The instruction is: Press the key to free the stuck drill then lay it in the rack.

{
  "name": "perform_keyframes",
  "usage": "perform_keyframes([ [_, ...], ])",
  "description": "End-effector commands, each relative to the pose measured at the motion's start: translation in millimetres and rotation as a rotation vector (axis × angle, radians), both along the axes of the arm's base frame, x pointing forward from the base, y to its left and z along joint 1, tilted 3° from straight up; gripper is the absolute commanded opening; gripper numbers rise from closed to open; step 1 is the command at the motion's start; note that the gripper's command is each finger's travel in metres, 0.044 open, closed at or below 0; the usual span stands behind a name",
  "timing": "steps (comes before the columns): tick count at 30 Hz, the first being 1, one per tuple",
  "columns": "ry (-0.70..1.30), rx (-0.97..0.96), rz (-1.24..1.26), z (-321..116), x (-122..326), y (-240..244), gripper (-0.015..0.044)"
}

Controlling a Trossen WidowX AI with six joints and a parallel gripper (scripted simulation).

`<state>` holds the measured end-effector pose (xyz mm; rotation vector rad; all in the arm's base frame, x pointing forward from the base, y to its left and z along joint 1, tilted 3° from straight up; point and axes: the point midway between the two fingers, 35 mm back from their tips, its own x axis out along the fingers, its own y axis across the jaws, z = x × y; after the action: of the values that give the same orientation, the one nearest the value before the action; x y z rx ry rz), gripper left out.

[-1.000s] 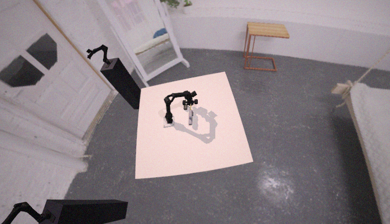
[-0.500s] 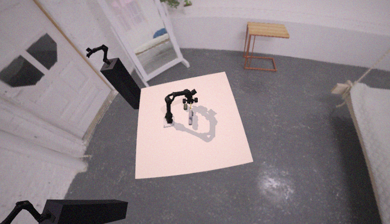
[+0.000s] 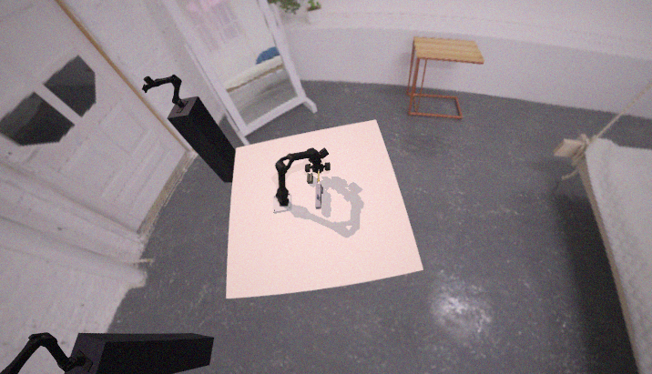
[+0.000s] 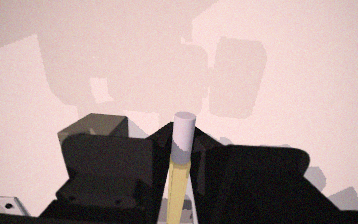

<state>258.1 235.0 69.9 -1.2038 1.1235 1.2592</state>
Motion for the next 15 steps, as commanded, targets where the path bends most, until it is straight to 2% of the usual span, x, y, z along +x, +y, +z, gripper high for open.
perform_keyframes([
  [1, -0.005, 0.0, -0.006, 3.3, 0.1, -0.3, 0.0],
  [15, -0.005, 0.0, -0.006, 9.0, -0.8, -0.6, 0.0],
])
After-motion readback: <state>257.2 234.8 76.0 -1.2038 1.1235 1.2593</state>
